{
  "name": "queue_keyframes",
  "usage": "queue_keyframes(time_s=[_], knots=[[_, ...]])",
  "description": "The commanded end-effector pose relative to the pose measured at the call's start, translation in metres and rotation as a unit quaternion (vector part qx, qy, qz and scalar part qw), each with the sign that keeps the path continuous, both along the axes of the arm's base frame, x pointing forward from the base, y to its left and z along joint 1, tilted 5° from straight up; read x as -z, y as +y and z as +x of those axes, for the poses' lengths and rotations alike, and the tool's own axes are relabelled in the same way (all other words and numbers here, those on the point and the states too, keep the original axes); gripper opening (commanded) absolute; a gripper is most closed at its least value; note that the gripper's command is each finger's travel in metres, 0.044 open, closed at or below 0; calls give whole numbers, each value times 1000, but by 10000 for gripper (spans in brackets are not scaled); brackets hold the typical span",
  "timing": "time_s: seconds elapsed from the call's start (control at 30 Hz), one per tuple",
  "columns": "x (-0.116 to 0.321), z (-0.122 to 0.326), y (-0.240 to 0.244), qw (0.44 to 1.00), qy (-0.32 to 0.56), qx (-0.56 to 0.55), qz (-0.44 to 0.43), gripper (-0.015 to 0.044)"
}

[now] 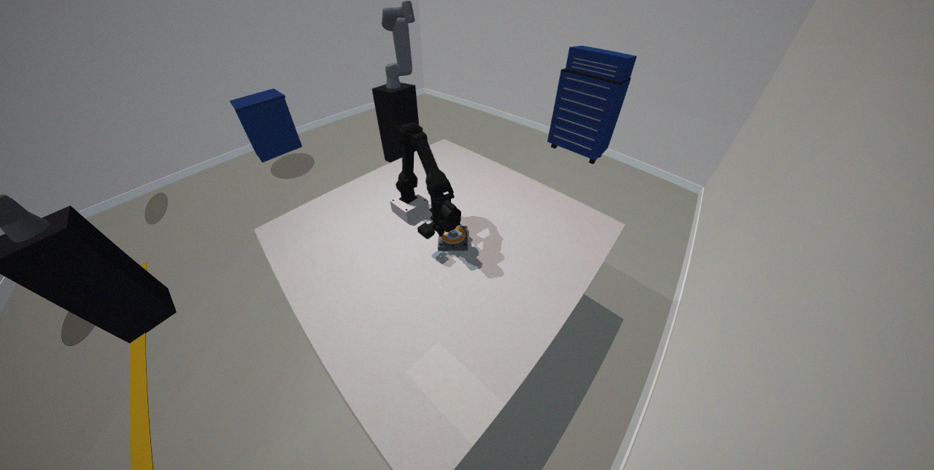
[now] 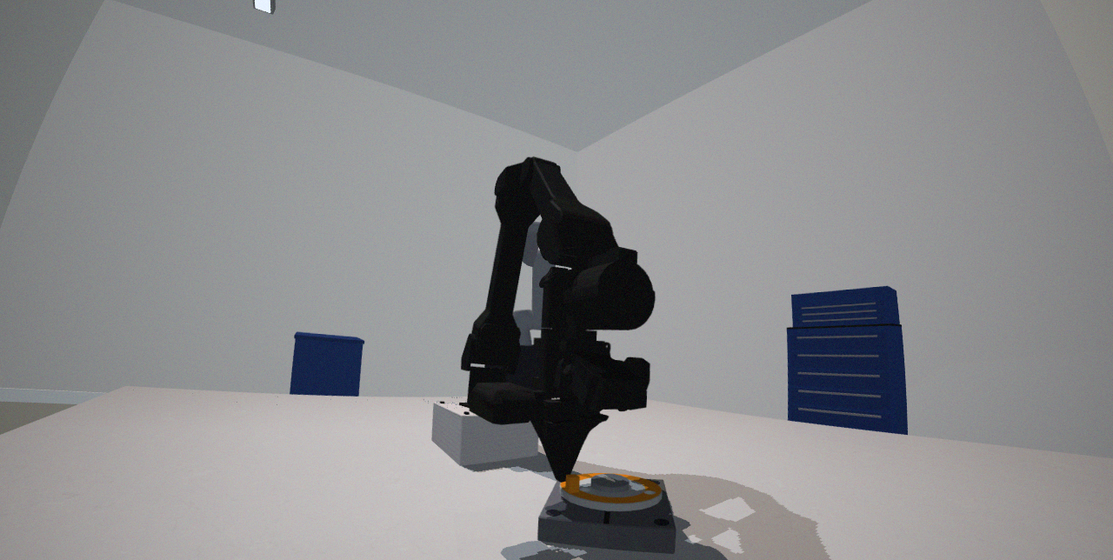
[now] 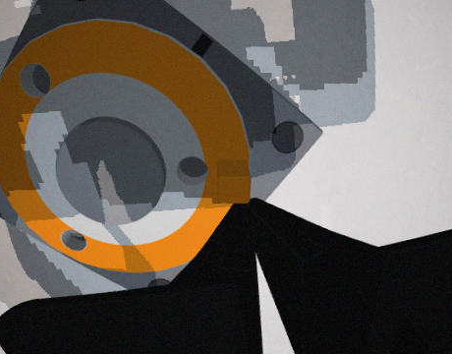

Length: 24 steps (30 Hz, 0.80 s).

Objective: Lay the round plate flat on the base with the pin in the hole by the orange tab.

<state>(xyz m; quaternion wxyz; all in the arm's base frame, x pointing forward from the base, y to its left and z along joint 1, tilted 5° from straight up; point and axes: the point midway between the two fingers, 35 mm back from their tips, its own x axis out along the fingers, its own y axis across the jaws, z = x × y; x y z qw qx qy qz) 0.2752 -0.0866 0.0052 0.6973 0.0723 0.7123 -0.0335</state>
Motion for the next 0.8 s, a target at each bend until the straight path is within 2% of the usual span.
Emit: queue_keyframes(time_s=[0.0,0.77], knots=[[0,6,-3,1000,-2,-2,1,0],[-2,33,-7,1000,-4,-2,0,0]])
